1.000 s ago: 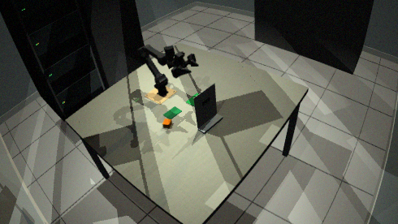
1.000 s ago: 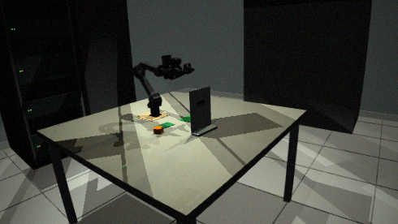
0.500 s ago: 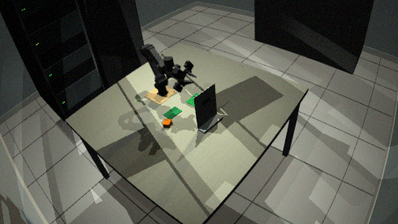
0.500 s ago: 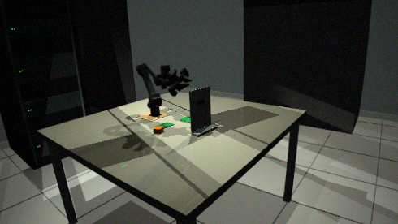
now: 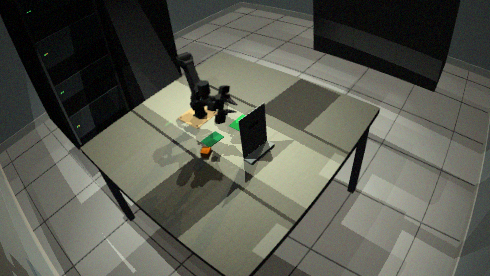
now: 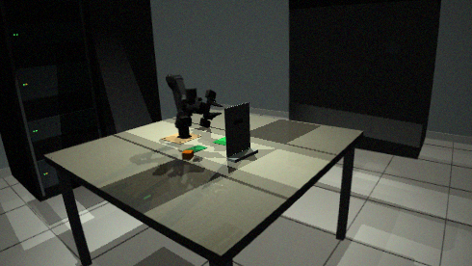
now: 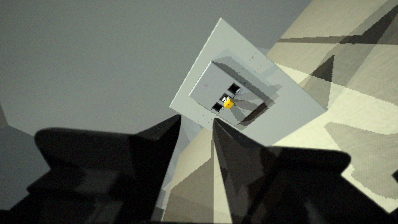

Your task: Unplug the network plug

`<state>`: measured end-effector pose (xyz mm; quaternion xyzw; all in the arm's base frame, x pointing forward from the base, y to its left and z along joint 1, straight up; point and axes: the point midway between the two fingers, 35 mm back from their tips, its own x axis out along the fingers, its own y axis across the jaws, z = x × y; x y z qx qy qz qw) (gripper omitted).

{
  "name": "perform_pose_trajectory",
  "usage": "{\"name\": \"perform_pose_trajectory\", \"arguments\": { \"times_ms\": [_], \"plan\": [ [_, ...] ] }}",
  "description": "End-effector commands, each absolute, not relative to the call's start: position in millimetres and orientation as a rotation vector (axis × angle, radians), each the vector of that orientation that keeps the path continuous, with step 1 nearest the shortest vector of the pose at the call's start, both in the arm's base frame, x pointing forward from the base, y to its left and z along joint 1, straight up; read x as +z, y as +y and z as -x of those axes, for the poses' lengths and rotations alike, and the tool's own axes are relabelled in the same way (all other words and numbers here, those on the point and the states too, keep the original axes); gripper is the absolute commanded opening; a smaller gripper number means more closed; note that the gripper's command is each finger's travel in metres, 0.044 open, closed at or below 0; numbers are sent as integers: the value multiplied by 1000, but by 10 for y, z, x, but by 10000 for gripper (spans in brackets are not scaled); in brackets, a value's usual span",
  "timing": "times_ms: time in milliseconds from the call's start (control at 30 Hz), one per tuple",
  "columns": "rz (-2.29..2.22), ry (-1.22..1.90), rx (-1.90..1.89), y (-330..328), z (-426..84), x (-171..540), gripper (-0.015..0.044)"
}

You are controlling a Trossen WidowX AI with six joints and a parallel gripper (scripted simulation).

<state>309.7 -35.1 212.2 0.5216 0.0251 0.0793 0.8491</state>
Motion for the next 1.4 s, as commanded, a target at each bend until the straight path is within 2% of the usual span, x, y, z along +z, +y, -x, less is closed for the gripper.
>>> {"name": "perform_pose_trajectory", "arguments": {
  "times_ms": [0,300,500,1367],
  "plan": [
    [-1231,87,174,-372,-3021,1957,156],
    [-1538,156,184,-397,-2812,1668,156],
    [-1561,162,185,-397,-2799,1650,156],
    [-1560,158,188,-425,-3447,1671,156]
  ]
}}
